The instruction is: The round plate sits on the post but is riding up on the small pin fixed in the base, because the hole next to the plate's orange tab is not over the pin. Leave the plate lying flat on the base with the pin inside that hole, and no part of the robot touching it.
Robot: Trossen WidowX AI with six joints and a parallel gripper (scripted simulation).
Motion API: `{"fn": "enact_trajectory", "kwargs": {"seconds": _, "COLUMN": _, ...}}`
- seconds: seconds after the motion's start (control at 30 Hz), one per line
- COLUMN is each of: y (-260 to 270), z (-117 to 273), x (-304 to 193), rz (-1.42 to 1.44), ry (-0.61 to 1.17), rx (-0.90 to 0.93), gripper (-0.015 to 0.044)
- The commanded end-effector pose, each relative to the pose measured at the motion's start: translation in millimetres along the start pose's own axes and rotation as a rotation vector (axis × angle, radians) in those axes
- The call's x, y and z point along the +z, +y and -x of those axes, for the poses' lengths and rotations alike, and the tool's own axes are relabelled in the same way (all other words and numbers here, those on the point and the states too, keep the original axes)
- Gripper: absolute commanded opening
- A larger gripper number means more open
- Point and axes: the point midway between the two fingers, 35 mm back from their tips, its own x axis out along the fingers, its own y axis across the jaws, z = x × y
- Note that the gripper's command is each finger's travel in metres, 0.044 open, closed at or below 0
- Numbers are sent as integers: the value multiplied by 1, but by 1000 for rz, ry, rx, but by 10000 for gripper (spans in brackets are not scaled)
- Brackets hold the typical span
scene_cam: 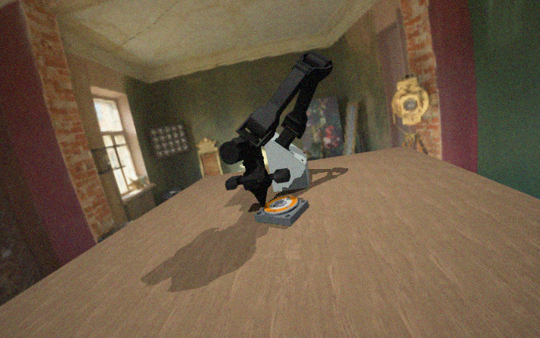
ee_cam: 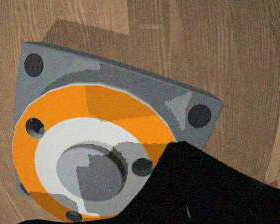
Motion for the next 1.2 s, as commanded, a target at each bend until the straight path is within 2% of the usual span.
{"fn": "enact_trajectory", "kwargs": {"seconds": 0.0, "y": -2, "z": -1, "x": -7, "rz": 0, "ry": 9, "rx": -4, "gripper": 0}}
{"fn": "enact_trajectory", "kwargs": {"seconds": 1.17, "y": 1, "z": 0, "x": -38, "rz": -2, "ry": 10, "rx": -4, "gripper": 0}}
